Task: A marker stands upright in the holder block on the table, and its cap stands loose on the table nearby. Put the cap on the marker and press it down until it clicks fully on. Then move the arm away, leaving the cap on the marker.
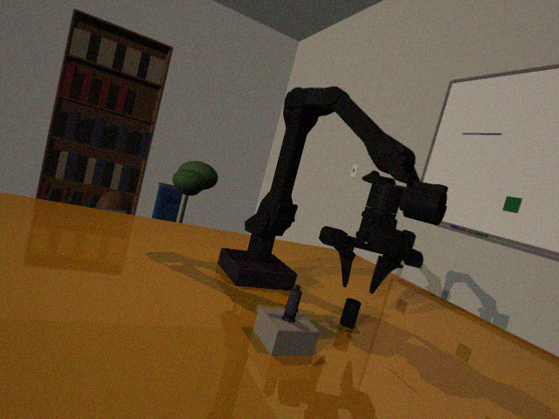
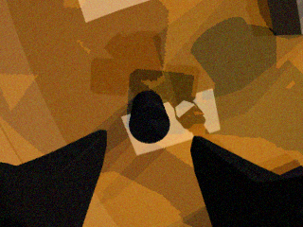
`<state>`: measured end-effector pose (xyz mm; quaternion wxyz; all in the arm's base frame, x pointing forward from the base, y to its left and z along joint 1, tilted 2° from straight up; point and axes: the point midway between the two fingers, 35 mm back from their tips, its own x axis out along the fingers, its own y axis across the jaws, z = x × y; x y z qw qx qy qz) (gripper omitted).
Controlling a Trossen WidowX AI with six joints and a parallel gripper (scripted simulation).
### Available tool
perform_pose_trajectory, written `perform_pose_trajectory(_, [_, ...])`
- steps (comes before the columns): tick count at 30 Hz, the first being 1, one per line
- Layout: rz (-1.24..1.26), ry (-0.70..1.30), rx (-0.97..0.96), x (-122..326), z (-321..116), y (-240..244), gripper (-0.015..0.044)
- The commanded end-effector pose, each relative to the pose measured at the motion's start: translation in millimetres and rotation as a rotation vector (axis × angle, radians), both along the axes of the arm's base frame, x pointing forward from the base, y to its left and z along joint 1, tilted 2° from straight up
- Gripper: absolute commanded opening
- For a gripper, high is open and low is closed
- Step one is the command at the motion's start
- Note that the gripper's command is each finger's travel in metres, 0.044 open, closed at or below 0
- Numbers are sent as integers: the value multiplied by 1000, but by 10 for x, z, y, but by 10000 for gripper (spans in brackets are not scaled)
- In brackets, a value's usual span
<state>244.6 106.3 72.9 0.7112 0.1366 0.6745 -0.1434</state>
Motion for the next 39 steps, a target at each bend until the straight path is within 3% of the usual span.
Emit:
perform_pose_trajectory(1, [5,7,3,-13,-81,1,246])
perform_pose_trajectory(36, [5,7,3,5,-606,-10,246])
perform_pose_trajectory(39, [5,7,3,8,-605,-13,167])
